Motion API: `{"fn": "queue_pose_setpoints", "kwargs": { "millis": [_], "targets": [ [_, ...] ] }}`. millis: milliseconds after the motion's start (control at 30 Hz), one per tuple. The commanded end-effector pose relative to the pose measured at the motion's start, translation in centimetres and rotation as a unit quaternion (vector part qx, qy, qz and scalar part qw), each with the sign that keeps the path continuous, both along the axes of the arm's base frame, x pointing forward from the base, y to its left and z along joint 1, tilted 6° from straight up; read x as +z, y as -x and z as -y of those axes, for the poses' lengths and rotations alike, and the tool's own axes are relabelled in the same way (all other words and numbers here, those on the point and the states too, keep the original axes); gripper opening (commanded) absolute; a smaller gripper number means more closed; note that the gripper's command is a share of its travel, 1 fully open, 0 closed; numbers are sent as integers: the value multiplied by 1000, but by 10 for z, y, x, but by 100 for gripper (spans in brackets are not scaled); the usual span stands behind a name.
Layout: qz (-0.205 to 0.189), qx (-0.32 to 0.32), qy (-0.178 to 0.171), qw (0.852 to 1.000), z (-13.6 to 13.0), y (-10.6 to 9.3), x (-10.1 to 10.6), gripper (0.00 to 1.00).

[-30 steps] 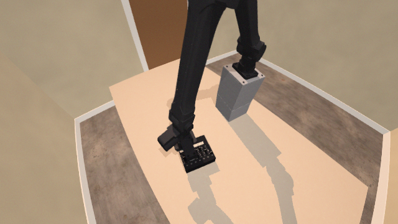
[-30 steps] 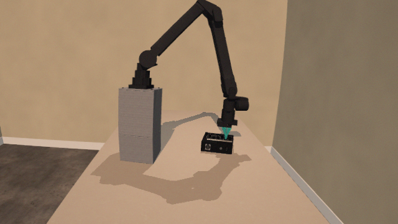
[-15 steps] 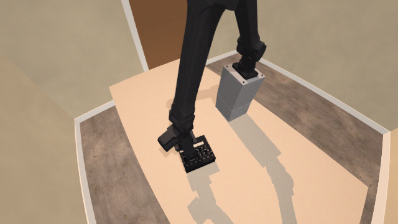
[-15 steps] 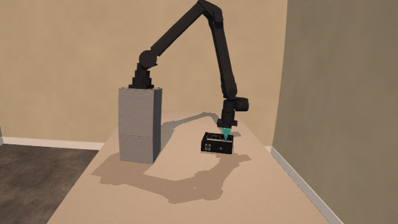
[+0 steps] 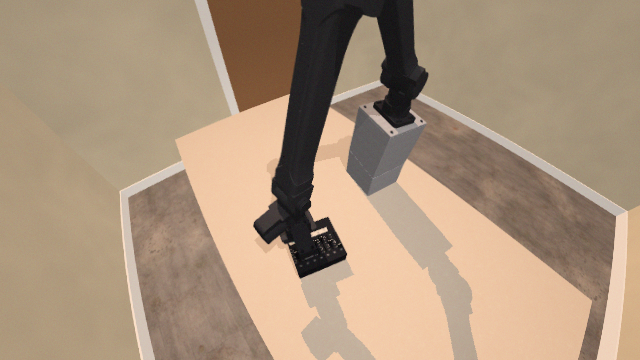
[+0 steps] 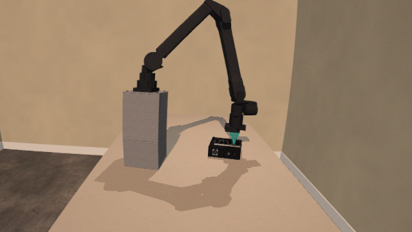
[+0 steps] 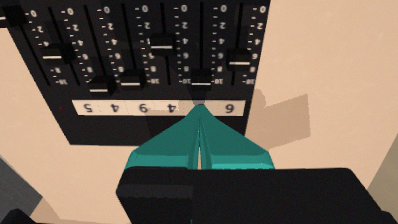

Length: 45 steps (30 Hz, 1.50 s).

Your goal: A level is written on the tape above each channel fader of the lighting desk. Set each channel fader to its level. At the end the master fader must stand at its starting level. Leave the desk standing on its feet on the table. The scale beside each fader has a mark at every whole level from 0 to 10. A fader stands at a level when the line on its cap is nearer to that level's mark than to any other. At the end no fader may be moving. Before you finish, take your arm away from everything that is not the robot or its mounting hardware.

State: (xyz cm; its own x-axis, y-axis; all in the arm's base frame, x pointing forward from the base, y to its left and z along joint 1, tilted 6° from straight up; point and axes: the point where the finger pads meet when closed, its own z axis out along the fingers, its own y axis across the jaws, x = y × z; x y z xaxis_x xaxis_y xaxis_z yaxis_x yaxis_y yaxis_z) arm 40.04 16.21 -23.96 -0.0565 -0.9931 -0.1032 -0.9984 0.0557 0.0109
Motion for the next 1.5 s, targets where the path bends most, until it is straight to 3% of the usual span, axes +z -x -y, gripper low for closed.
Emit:
{"fn": "queue_pose_setpoints", "kwargs": {
  "millis": [0, 1467],
  "targets": [
    [9, 0, -4, 1000, -8, -9, 1, 0],
    [5, 0, -5, 1000, -30, -9, 3, 0]
  ]
}}
